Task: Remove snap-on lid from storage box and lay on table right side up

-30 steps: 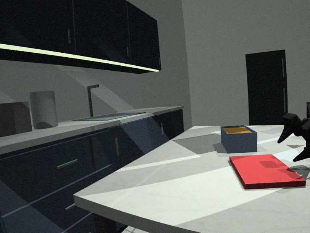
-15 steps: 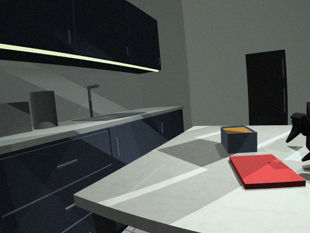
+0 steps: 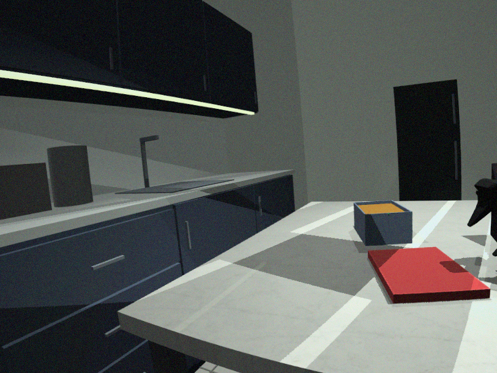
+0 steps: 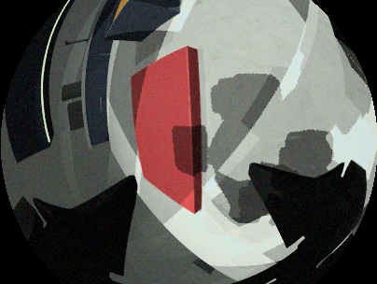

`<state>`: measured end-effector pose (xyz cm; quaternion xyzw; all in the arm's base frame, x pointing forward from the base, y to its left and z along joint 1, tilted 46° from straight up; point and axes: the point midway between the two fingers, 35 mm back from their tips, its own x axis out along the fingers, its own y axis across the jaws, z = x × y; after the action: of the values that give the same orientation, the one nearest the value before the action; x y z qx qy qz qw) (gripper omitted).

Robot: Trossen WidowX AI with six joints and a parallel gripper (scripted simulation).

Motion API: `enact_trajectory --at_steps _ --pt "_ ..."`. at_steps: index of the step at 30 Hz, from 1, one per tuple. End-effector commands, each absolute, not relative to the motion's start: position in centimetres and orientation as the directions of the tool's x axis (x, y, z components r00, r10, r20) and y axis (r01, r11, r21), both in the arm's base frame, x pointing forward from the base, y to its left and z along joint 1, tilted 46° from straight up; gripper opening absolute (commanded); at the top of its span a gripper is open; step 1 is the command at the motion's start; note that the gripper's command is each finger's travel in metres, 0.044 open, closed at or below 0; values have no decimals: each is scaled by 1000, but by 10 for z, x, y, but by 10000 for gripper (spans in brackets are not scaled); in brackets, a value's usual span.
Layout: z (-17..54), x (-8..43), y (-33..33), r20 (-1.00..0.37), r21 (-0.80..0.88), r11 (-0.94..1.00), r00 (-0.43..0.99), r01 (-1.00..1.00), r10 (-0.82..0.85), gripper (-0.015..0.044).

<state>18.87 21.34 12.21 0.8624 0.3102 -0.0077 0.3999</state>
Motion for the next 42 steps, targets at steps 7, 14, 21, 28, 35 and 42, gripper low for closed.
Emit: enact_trajectory --at_steps 7,14,21,28,35,42 --pt "137 182 201 -256 681 -496 810 538 527 440" --pt "145 176 191 -256 681 -496 810 538 527 440" --pt "153 170 181 -256 681 -496 810 538 528 440" --pt "161 163 171 -256 681 -496 810 539 528 440" --pt "169 157 162 -256 681 -496 810 539 528 440" --pt "166 157 160 -256 681 -496 810 539 528 440"
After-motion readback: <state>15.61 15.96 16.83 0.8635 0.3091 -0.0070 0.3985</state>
